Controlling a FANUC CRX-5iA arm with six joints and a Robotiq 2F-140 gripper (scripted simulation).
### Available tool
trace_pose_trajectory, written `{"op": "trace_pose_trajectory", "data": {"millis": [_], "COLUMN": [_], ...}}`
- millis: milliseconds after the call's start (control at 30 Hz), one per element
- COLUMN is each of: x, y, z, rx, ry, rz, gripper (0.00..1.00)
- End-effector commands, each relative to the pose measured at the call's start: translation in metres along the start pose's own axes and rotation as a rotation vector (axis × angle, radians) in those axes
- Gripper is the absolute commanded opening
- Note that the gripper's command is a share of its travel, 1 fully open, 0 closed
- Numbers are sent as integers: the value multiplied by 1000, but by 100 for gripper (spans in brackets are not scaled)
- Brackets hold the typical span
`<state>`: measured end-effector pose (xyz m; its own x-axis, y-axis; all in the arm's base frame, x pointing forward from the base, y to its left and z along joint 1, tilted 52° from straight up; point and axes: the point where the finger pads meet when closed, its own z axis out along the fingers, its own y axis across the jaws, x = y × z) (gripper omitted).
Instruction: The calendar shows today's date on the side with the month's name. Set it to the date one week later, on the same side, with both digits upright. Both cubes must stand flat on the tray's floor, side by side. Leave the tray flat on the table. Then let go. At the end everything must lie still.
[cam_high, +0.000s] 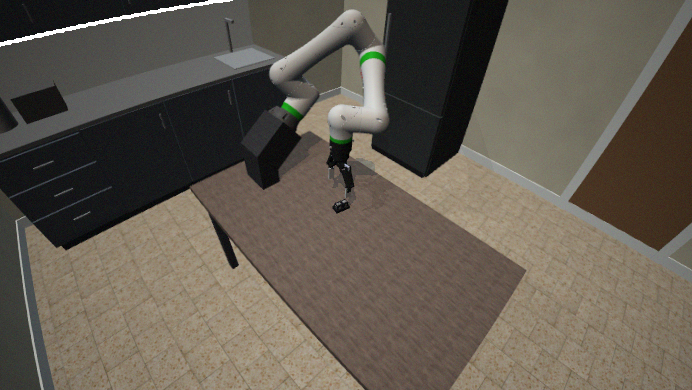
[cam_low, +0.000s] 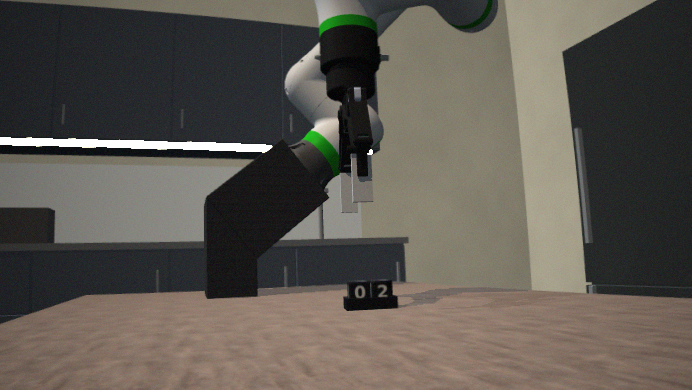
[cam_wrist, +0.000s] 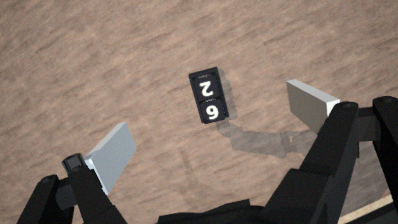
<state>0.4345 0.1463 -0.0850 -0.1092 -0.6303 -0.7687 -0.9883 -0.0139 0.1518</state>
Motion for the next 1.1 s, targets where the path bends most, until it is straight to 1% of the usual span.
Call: {"op": "trace_pose_trajectory", "data": {"millis": [0, 100, 133, 1067], "x": [1, 1, 1, 1], "y": [1, 1, 1, 1], "z": [18, 24, 24, 24], "rx": [0, 0, 0, 0], "ry": [2, 2, 2, 2], "rz": [1, 1, 1, 1], "gripper": [100, 100, 28, 28]}}
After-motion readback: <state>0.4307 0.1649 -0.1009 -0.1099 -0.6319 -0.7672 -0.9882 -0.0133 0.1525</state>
